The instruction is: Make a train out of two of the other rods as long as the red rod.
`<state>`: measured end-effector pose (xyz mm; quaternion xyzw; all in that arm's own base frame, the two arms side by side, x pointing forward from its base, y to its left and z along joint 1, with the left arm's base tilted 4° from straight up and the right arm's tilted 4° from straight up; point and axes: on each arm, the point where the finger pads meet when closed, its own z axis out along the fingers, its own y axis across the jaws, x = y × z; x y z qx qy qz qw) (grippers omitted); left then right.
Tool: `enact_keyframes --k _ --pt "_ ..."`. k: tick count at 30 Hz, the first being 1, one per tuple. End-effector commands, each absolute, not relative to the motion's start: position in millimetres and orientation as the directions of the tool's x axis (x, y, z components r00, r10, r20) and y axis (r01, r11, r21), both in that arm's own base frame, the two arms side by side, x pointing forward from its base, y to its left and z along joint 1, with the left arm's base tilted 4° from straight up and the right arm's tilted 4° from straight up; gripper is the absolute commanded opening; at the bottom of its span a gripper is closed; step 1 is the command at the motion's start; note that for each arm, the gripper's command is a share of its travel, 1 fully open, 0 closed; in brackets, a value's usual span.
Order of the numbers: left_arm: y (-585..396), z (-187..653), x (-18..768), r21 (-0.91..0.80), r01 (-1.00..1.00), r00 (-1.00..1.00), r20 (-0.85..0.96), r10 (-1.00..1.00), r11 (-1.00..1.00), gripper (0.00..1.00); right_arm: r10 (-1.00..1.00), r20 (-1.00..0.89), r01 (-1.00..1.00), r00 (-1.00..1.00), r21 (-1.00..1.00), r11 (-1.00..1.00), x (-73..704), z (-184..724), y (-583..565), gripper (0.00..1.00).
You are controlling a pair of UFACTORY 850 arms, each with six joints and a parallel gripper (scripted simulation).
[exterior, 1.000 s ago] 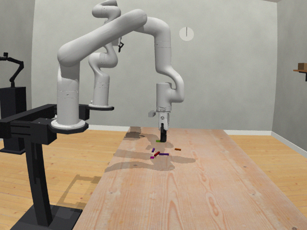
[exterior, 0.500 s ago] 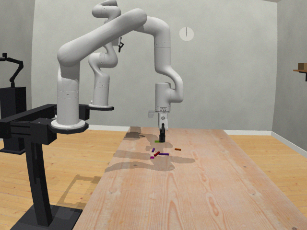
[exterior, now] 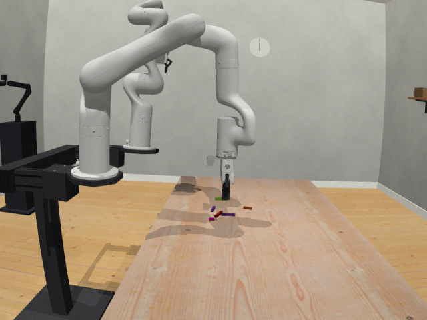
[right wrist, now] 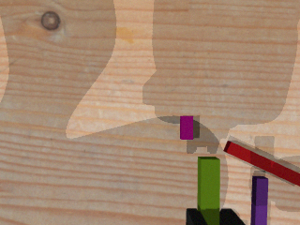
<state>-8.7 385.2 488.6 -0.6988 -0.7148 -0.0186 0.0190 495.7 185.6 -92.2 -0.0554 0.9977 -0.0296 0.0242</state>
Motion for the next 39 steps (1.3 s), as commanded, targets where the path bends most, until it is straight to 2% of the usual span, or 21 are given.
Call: enact_keyframes --k 1,20,39 --pt "385.4 489.3 -8.7 0.0 1.0 -0.023 0.055 0.998 0.023 1.0 -0.112 -0.04 -0.11 -0.993 -0.06 0.992 497.7 -107.1 185.2 0.06" --pt "385.4 489.3 -8.7 0.0 1.0 -0.023 0.055 0.998 0.023 1.0 -0.112 -0.039 -0.11 -0.993 -0.06 0.992 501.5 -165.1 182.4 0.06" --pt "385.4 489.3 -8.7 0.0 1.0 -0.023 0.055 0.998 0.023 1.0 -0.112 -0.039 -0.11 -0.993 -0.06 0.992 501.8 -169.4 182.2 0.06"
